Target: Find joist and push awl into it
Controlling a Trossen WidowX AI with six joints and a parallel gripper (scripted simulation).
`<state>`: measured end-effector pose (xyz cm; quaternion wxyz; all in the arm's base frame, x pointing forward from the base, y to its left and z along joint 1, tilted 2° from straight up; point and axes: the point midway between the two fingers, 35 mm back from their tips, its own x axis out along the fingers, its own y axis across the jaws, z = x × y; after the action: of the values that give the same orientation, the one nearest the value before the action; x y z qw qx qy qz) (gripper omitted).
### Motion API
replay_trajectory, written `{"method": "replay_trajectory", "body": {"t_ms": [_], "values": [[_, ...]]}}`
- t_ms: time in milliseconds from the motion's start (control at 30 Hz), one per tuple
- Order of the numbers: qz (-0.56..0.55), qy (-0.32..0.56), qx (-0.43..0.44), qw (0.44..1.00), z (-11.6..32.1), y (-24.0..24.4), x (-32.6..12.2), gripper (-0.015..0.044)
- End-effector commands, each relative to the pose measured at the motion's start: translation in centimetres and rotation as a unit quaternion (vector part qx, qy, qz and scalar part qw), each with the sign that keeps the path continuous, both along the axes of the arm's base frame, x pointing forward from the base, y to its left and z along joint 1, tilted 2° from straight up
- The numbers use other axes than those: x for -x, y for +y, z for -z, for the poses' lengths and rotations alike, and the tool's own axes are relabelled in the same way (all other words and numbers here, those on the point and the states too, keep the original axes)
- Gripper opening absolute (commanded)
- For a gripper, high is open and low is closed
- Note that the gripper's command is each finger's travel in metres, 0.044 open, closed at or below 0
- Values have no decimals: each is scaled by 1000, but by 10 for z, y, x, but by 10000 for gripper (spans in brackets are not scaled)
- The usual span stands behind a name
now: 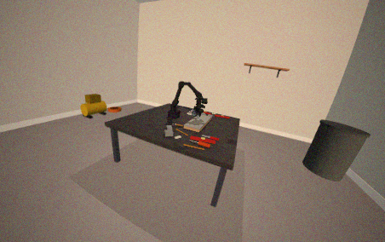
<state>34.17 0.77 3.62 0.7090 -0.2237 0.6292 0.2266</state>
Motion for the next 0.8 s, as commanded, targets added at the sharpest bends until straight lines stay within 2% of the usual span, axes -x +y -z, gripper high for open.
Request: {"method": "replay_trajectory", "body": {"t_ms": [0, 200, 400, 767], "values": [[77, 22, 12, 997, 7, -69, 16, 440], [167, 48, 28, 984, 15, -158, 52, 440], [248, 80, 37, 965, 24, -232, 109, 440], [261, 86, 37, 961, 25, -243, 120, 440]]}}
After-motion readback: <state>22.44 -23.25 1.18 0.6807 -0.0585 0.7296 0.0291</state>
